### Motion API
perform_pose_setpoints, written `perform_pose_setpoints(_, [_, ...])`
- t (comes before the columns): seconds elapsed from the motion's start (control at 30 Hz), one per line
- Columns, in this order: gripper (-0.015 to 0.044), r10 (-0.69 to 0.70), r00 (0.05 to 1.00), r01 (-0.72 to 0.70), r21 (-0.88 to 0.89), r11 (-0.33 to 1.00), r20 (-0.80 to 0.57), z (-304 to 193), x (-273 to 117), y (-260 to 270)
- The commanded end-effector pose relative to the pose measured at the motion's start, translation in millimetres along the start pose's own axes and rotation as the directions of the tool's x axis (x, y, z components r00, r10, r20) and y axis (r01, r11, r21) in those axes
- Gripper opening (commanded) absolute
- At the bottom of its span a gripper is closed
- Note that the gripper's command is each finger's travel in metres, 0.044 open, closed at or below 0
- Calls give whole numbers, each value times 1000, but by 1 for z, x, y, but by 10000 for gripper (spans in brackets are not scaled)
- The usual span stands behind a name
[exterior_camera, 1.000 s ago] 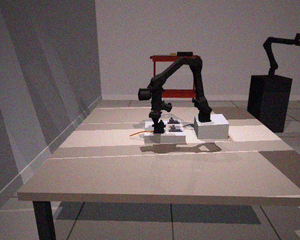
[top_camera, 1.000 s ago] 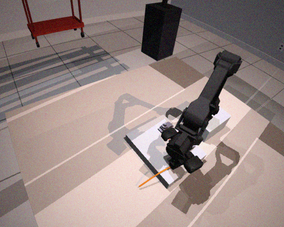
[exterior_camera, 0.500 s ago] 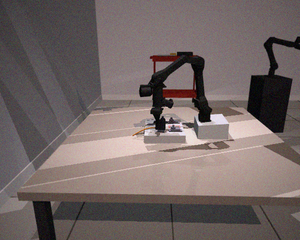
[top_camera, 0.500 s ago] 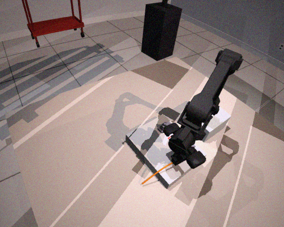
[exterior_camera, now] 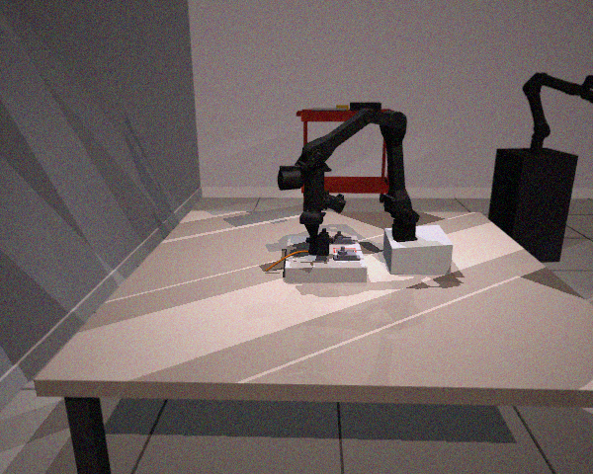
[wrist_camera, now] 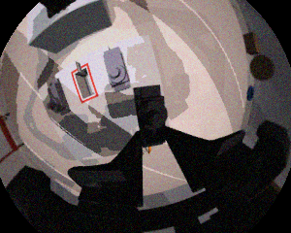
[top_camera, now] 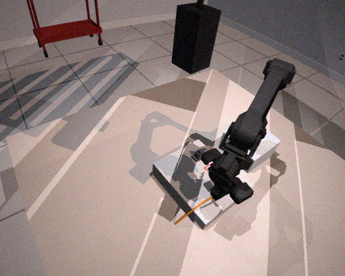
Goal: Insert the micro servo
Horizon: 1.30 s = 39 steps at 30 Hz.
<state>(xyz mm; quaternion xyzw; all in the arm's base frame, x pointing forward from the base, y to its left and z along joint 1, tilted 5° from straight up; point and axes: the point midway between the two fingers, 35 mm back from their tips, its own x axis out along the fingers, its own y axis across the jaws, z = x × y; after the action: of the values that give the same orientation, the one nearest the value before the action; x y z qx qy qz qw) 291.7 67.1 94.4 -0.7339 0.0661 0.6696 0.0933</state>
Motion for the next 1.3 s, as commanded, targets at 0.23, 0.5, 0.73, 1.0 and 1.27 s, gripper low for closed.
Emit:
perform_pose_setpoints(0.23, [0, -2, 1000, 2, 0, 1000, -7, 4, -3, 14])
perform_pose_setpoints(0.5, [0, 2, 1000, -2, -1, 1000, -8, -2, -3, 50])
perform_pose_setpoints(0.73, [0, 4, 1000, -4, -1, 1000, -8, -6, -3, 82])
perform_pose_setpoints(1.0, [0, 6, 1000, -6, 5, 1000, -8, -9, -3, 102])
perform_pose_setpoints(1.27, [0, 6, 1000, -4, 219, 976, -9, -9, -3, 102])
